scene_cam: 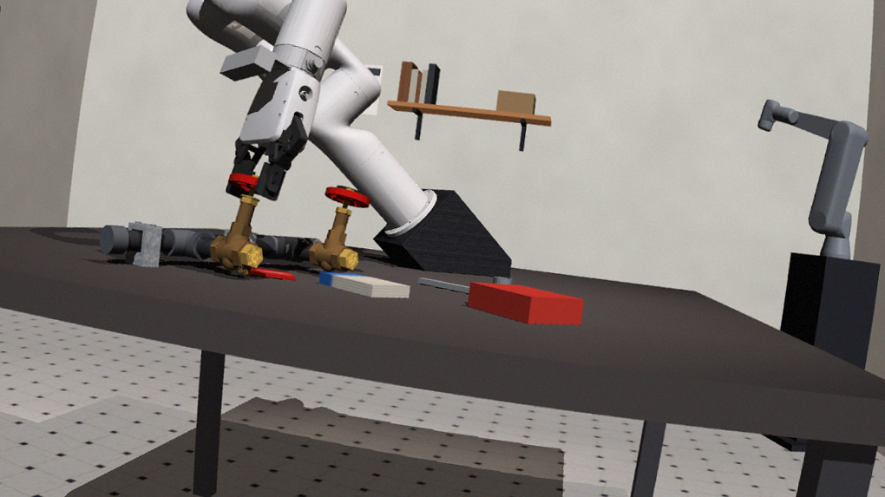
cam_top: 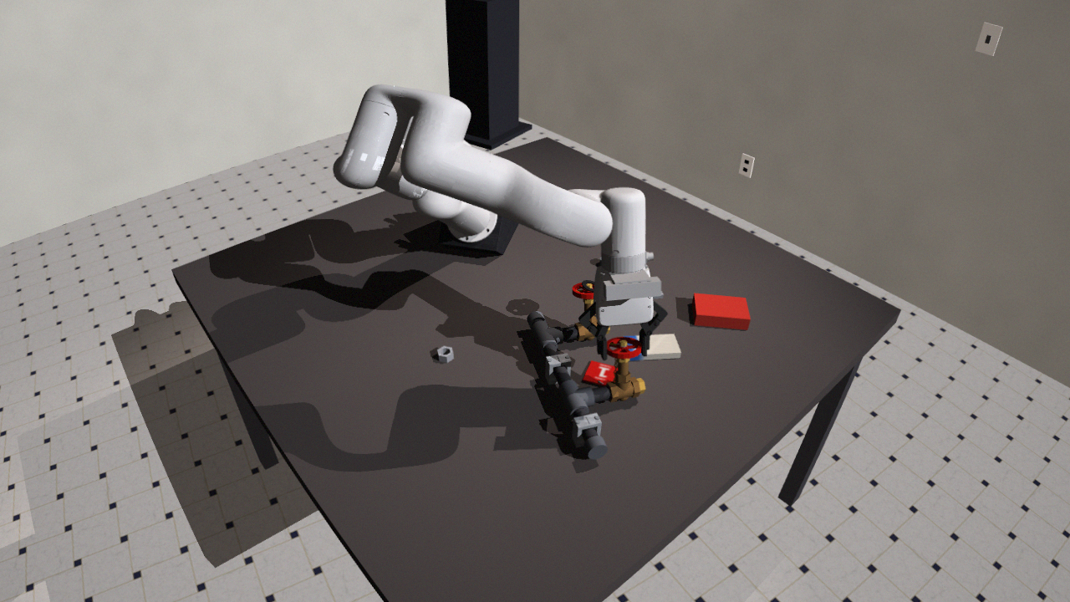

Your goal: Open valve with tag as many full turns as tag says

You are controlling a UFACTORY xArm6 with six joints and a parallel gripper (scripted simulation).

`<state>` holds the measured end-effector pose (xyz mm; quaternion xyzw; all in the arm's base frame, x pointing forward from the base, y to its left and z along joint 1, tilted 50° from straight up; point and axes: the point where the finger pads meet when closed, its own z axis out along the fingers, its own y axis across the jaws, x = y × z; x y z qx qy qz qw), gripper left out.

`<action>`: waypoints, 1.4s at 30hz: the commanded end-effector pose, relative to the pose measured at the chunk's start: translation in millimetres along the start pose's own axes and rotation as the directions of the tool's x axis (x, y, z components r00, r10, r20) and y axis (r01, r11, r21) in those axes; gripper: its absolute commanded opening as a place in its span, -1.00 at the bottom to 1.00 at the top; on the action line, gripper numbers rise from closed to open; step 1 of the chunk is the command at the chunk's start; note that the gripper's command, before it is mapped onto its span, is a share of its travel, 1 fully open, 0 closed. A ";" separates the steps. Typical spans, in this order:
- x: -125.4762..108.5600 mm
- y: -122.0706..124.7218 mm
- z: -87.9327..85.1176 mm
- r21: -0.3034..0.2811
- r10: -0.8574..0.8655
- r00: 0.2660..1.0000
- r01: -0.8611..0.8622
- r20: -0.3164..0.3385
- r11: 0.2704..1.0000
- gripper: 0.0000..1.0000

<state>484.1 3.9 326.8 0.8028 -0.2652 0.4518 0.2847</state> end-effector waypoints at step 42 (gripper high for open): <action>1.1 -0.5 -0.8 0.036 -0.971 0.241 0.970 0.006 0.241 1.00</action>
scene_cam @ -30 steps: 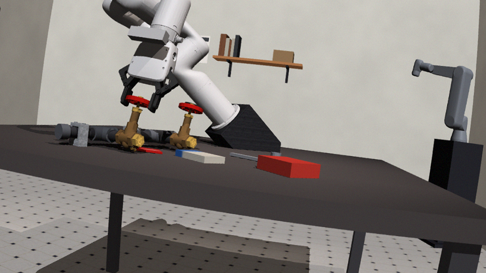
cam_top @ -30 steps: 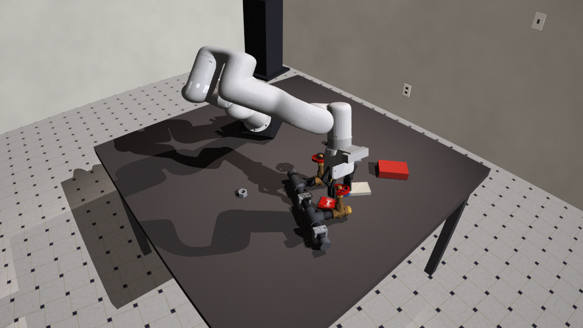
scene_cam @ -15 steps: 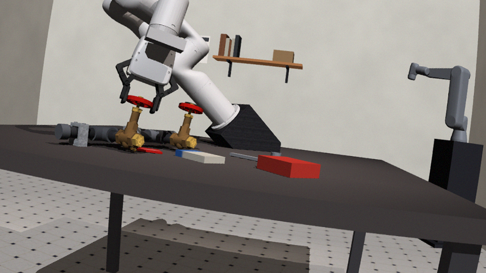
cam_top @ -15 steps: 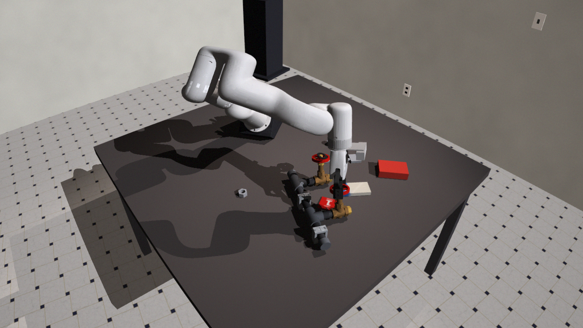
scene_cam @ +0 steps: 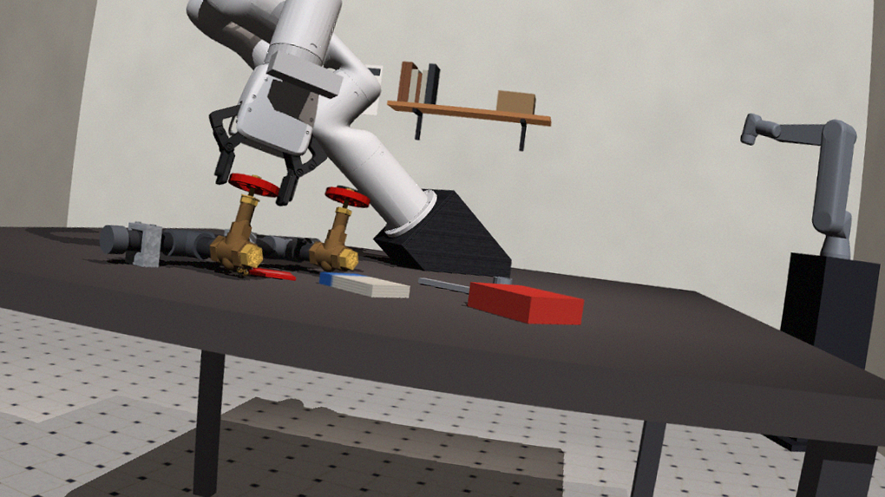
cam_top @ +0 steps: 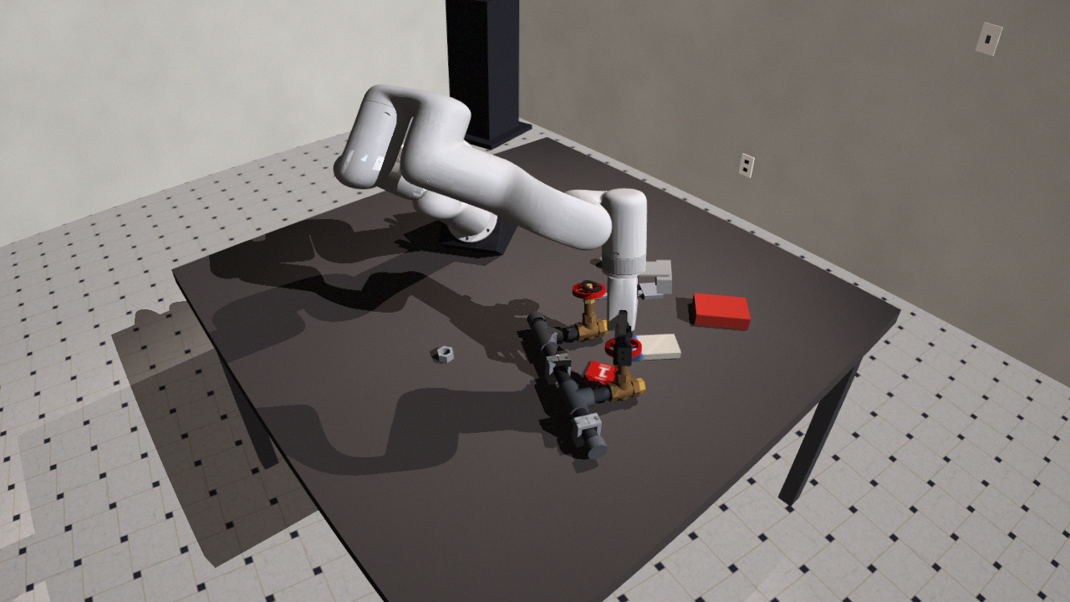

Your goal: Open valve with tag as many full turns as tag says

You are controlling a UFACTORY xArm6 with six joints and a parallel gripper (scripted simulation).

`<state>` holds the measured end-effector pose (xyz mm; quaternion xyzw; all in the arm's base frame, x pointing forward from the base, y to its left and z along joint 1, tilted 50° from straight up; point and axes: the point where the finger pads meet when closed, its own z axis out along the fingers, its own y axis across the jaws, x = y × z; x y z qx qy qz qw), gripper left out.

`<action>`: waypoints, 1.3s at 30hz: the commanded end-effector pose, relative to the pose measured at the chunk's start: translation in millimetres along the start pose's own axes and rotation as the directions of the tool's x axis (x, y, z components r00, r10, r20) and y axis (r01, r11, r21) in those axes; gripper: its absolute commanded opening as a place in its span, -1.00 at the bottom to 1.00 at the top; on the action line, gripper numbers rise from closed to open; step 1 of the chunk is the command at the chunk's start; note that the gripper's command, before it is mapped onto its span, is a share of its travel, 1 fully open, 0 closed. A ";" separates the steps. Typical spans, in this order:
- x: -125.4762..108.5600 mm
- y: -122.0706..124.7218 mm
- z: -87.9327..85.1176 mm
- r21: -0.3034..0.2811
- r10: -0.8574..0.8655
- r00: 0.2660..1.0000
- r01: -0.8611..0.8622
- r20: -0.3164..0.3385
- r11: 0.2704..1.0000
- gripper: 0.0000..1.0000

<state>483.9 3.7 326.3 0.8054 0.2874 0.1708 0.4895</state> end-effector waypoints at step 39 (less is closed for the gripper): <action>1.0 1.3 -1.2 0.000 0.426 0.905 -0.426 -0.004 0.905 1.00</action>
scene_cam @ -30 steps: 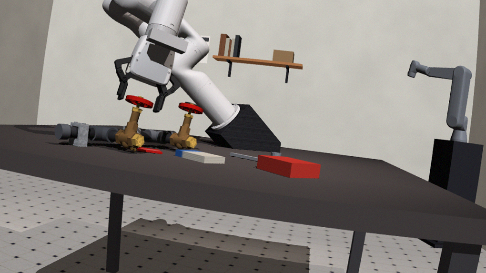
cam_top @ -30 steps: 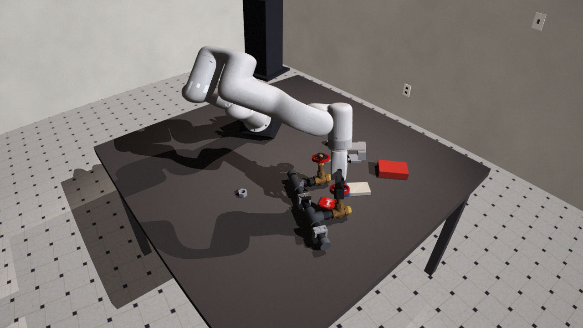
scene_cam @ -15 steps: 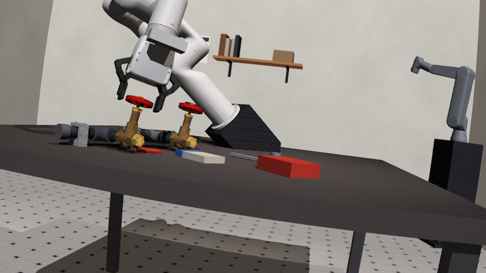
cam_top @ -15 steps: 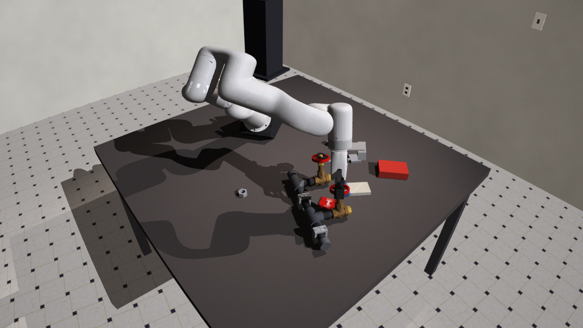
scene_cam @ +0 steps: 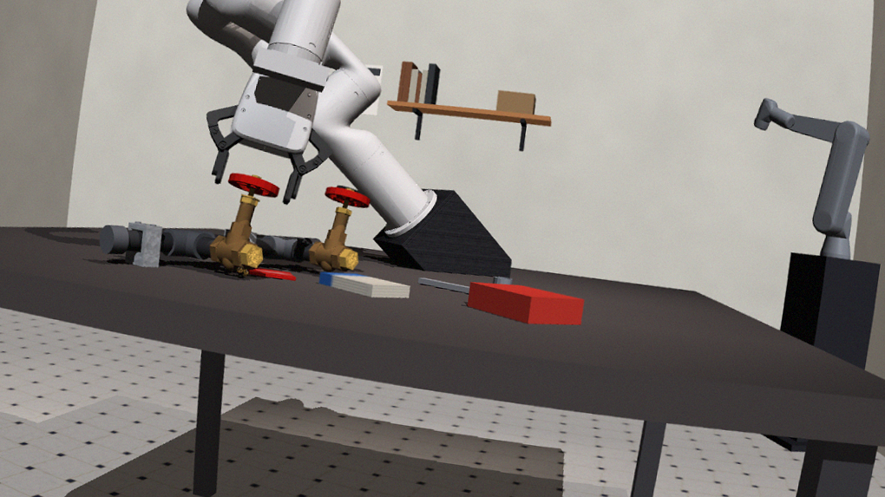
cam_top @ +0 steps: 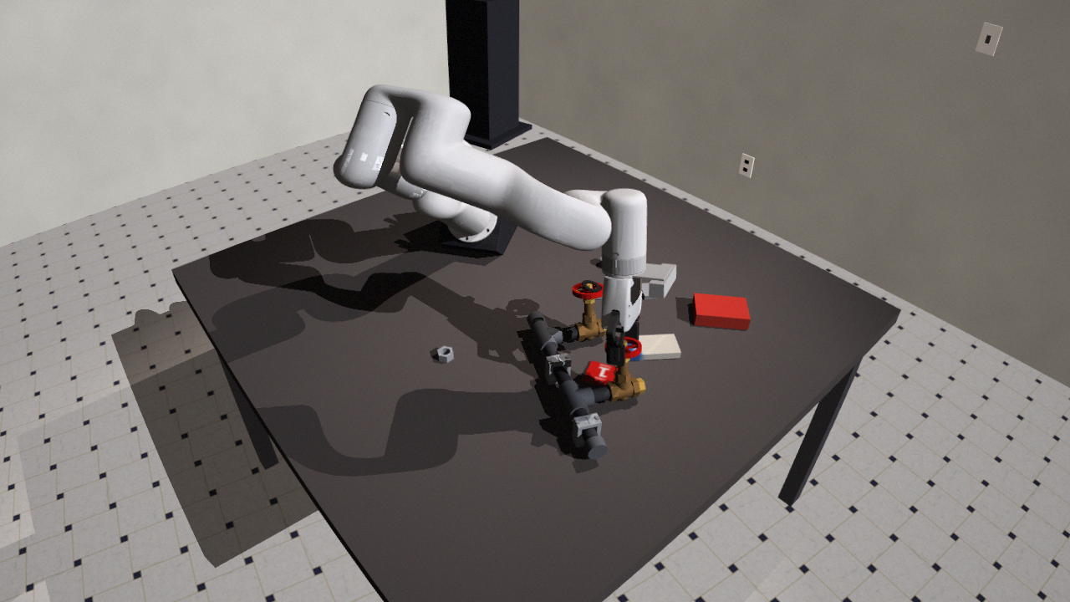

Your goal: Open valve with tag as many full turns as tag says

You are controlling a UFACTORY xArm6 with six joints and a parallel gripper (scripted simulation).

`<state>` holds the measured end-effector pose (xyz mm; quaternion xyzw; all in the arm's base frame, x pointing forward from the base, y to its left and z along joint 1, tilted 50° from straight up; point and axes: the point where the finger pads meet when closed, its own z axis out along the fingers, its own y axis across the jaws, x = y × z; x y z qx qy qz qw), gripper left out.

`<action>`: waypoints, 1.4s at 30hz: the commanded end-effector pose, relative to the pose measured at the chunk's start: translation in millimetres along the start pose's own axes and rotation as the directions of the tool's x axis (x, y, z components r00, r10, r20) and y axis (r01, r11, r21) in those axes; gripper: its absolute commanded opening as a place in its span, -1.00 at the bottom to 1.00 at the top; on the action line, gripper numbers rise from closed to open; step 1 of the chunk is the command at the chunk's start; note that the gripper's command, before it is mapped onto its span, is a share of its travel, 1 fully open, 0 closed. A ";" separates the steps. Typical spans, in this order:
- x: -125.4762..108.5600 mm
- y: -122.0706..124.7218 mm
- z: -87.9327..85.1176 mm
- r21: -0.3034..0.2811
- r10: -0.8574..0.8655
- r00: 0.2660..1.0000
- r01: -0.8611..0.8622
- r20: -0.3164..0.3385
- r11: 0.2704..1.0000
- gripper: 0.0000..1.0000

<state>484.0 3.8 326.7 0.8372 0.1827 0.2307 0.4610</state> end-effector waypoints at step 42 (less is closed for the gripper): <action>1.0 0.7 -1.0 -0.012 0.788 -0.615 -0.788 0.029 -0.615 1.00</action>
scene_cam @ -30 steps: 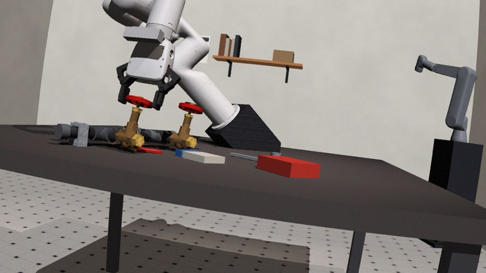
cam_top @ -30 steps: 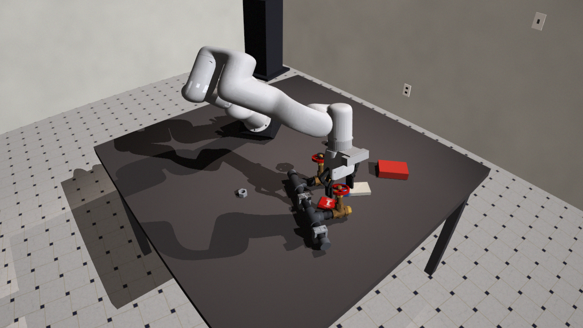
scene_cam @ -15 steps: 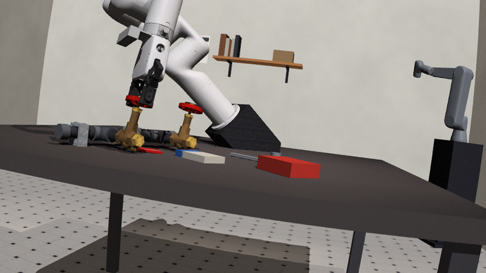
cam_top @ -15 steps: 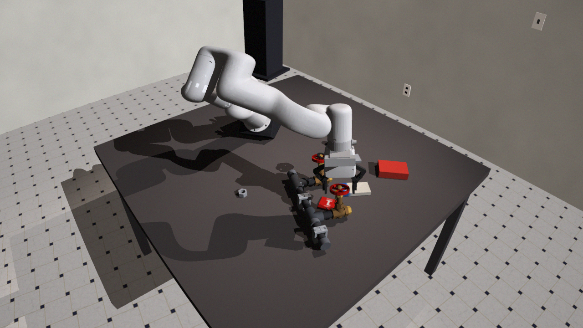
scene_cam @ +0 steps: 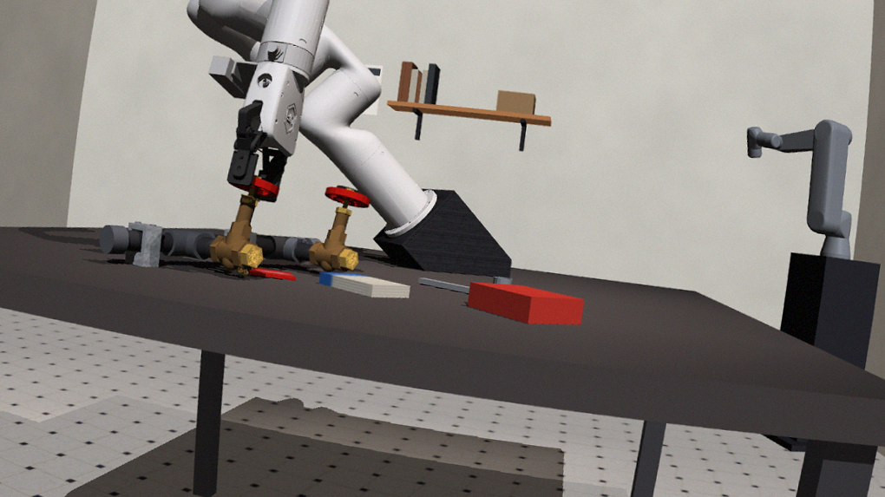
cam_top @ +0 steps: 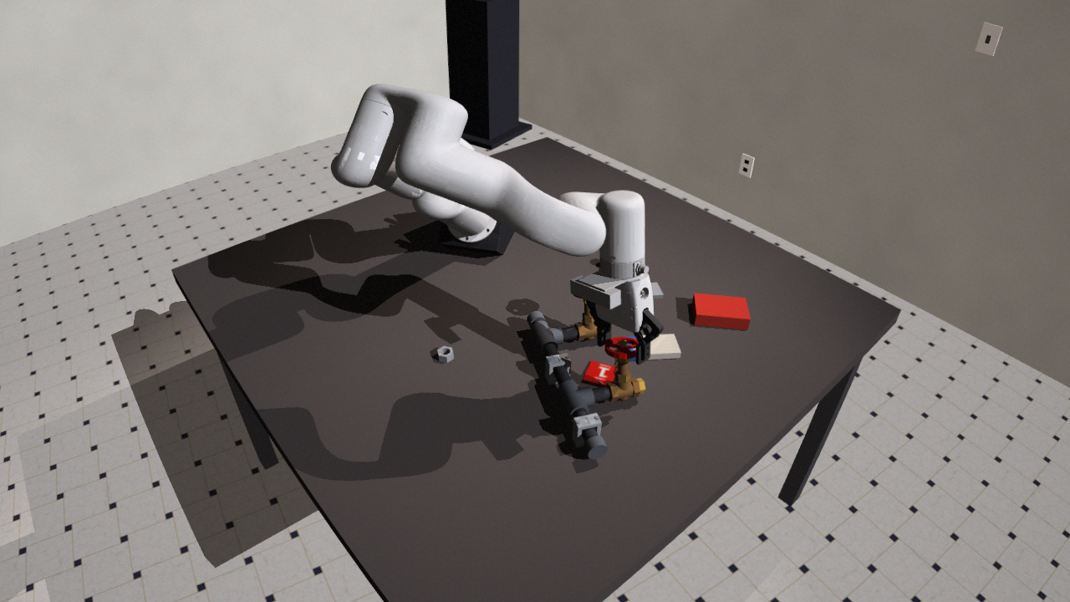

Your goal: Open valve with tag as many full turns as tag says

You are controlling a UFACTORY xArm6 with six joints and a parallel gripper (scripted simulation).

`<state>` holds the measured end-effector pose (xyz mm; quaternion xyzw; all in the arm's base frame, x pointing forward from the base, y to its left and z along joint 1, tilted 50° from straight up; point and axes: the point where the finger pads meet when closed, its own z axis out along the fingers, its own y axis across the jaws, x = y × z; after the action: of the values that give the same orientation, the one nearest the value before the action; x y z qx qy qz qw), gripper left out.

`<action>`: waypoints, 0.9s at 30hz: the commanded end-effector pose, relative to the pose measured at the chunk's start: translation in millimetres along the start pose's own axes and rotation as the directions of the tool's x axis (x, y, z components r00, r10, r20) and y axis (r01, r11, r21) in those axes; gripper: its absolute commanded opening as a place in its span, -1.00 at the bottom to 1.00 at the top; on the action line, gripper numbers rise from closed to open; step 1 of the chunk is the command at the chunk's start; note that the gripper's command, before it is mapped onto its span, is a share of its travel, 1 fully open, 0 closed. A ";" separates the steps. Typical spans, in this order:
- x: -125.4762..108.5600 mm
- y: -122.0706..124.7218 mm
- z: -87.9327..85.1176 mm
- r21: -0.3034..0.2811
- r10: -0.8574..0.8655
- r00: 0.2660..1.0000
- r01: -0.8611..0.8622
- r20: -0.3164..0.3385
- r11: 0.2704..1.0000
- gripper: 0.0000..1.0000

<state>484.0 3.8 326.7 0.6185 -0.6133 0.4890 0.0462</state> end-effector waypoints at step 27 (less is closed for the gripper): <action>0.0 -1.4 -3.6 0.062 0.654 0.756 -0.652 -0.022 0.756 1.00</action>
<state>483.6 4.5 327.2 0.3565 -0.7772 0.5026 -0.1278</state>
